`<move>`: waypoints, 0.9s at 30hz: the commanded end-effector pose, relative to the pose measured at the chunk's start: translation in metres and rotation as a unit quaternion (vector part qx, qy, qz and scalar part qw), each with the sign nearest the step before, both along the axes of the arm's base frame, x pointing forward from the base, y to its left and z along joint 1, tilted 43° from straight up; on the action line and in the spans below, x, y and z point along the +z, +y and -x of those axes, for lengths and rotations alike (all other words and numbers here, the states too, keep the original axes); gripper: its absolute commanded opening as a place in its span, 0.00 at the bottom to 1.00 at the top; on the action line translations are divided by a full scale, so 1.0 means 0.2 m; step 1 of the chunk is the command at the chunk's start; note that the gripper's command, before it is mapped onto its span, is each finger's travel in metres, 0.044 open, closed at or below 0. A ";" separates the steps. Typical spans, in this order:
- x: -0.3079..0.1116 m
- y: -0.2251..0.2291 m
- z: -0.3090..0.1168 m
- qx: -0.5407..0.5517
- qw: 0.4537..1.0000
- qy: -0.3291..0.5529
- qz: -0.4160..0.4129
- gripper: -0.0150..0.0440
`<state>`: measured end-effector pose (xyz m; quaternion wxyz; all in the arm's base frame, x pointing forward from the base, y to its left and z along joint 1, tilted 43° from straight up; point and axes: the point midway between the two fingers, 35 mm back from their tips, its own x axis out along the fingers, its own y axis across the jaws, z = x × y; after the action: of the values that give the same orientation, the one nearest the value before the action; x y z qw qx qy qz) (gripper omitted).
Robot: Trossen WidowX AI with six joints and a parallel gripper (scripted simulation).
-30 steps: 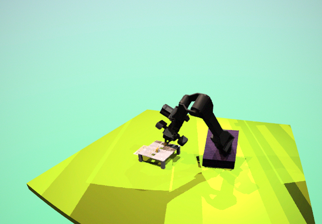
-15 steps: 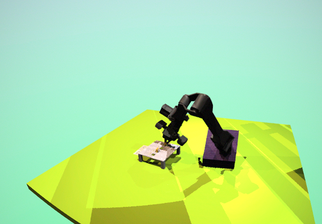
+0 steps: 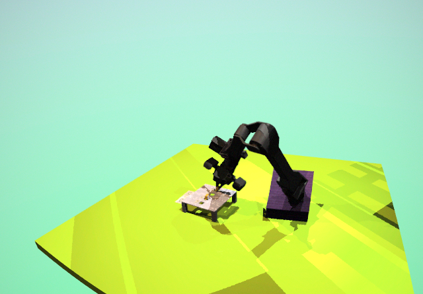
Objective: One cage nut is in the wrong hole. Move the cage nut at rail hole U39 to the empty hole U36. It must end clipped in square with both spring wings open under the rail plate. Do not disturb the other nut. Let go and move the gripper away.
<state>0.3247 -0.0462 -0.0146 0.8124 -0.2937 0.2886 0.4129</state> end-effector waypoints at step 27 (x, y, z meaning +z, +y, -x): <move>-0.01 0.00 -0.01 0.011 1.000 0.010 -0.003 0.30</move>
<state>0.3267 -0.0471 -0.0144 0.8075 -0.2910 0.2925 0.4216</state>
